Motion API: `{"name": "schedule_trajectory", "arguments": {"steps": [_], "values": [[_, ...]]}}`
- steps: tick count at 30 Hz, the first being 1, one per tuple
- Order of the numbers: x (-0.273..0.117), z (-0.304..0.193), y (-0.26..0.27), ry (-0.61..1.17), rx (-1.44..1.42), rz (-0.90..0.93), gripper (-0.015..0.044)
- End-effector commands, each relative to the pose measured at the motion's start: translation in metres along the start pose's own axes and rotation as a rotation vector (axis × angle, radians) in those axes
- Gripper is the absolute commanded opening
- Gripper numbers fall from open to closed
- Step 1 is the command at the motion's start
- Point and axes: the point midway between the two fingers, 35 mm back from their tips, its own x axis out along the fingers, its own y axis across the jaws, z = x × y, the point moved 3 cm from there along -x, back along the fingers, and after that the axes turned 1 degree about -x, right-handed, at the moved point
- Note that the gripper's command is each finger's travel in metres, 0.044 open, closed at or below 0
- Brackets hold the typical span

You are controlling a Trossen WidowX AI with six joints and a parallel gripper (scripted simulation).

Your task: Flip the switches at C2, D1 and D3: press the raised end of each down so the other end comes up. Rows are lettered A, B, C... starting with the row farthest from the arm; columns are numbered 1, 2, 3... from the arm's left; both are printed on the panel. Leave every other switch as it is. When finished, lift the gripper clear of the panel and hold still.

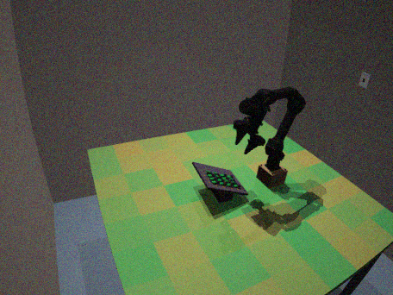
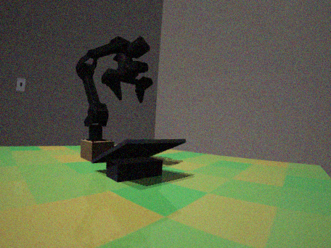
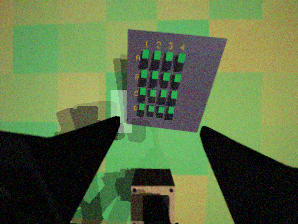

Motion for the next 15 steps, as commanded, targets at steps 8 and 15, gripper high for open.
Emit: {"name": "schedule_trajectory", "arguments": {"steps": [8,15], "values": [[0.088,-0.004,0.013,-0.005,0.001,-0.006,0.0190],[0.104,-0.004,0.013,-0.003,0.004,-0.008,0.0006]]}}
